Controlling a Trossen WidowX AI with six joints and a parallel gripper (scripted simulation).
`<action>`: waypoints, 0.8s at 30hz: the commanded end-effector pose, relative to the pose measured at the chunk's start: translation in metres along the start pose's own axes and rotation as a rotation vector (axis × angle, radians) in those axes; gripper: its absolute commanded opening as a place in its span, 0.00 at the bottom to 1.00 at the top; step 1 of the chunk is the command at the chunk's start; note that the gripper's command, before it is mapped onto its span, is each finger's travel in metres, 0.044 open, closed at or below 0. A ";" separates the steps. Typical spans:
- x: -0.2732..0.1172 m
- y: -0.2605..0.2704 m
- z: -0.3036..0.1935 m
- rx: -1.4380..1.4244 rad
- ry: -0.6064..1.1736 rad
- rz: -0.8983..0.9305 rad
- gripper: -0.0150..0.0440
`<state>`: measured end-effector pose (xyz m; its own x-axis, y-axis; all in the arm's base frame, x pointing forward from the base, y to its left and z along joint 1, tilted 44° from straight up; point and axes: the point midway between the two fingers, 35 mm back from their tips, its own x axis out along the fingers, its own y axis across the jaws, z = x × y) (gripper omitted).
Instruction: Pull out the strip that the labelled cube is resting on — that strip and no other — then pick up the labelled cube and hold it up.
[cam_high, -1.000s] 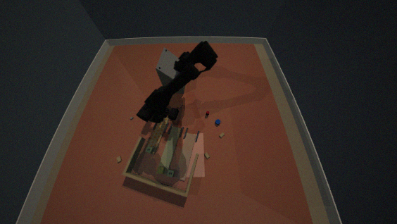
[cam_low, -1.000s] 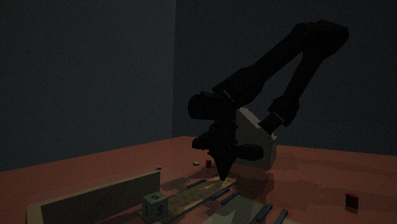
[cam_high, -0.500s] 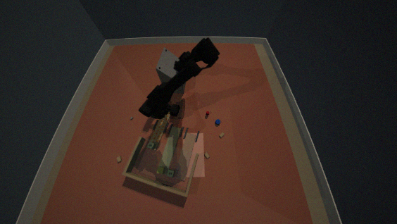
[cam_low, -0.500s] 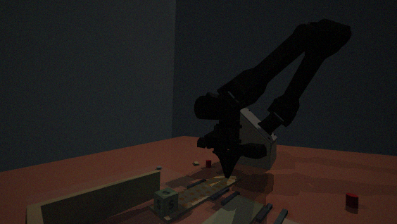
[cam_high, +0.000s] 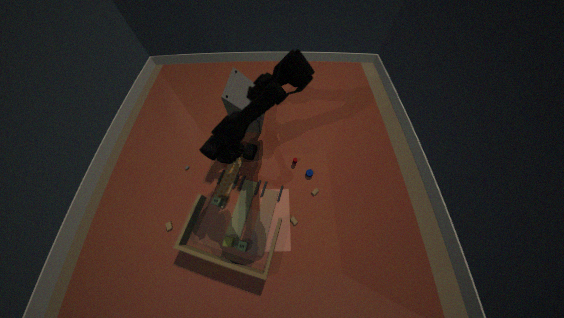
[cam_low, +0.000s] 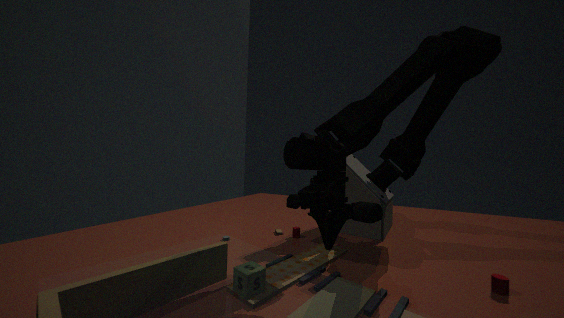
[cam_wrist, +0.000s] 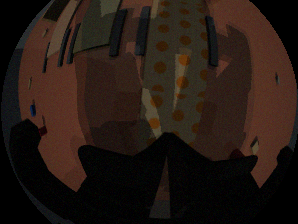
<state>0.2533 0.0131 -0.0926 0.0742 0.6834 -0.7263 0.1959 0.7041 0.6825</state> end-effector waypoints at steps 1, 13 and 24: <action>0.004 -0.001 -0.015 0.010 0.024 -0.001 0.25; 0.004 -0.001 -0.032 0.011 0.025 -0.001 0.25; 0.003 -0.001 -0.048 0.011 0.026 -0.001 0.25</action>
<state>0.2199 0.0187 -0.0899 0.0754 0.6826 -0.7269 0.1965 0.7045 0.6820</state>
